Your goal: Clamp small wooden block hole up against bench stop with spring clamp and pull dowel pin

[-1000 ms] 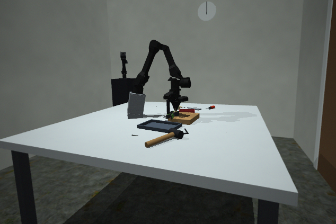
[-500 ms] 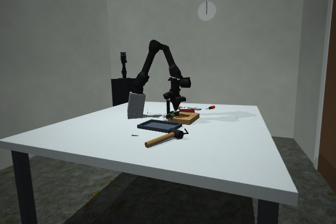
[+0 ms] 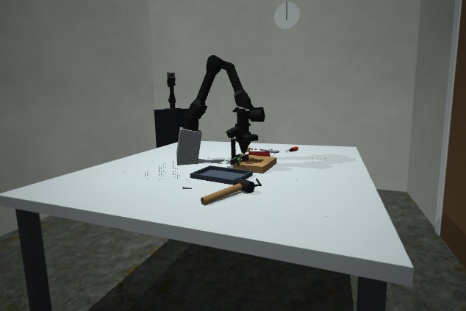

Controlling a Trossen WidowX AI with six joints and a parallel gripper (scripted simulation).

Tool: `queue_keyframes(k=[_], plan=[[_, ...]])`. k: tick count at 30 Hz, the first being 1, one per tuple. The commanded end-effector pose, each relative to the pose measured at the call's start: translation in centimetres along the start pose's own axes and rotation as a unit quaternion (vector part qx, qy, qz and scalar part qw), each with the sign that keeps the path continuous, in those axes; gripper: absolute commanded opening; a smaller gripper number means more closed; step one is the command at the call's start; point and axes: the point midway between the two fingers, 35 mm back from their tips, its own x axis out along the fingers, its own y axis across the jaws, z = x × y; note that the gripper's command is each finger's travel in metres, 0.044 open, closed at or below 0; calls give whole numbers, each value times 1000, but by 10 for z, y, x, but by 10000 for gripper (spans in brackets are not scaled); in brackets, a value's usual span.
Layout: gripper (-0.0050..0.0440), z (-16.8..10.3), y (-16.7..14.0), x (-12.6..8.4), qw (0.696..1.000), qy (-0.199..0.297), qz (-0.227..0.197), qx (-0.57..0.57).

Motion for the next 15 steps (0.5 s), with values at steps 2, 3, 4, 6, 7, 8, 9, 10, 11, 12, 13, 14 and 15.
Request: queue_keyframes(k=[2, 3, 4, 6, 7, 8, 9, 10, 11, 12, 13, 14, 15], plan=[[0, 0, 0, -2, 1000, 0, 1, -32], [0, 0, 0, -2, 999, 0, 1, -43], [0, 0, 0, -2, 999, 0, 1, -51], [0, 0, 0, -2, 998, 0, 1, -70], [0, 0, 0, -2, 998, 0, 1, -70], [0, 0, 0, -2, 998, 0, 1, -70], [0, 0, 0, -2, 997, 0, 1, -82], [0, 0, 0, -2, 996, 0, 1, -93], [0, 0, 0, -2, 994, 0, 1, -106], [0, 0, 0, -2, 993, 0, 1, -121], [0, 0, 0, -2, 991, 0, 1, -137], [0, 0, 0, -2, 989, 0, 1, -149], [0, 0, 0, -2, 987, 0, 1, -162]])
